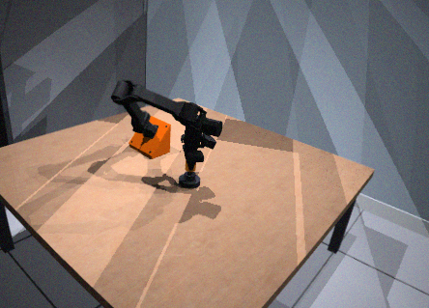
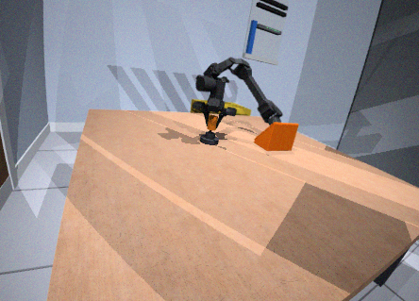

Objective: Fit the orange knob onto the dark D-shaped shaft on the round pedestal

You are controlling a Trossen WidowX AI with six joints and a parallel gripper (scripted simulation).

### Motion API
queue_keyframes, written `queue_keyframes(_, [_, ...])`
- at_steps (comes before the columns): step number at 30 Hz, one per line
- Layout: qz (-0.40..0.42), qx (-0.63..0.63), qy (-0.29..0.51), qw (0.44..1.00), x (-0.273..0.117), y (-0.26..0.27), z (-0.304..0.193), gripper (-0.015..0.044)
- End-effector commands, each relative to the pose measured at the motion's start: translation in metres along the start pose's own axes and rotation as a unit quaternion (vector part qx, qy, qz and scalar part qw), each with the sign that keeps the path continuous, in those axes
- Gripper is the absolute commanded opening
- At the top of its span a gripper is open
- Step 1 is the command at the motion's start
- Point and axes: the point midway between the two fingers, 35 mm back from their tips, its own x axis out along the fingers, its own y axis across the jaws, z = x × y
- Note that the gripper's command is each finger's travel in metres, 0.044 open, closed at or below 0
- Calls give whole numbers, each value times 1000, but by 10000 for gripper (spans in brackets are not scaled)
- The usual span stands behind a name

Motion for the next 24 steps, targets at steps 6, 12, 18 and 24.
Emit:
queue_keyframes(6, [-2,-2,-1,1000,1,-2,-1,0])
queue_keyframes(12, [-2,-2,-1,1000,-1,-2,-1,0])
queue_keyframes(18, [-2,-15,-1,1000,-4,-3,-1,0])
queue_keyframes(24, [-2,-107,-1,994,-4,-2,1,0])
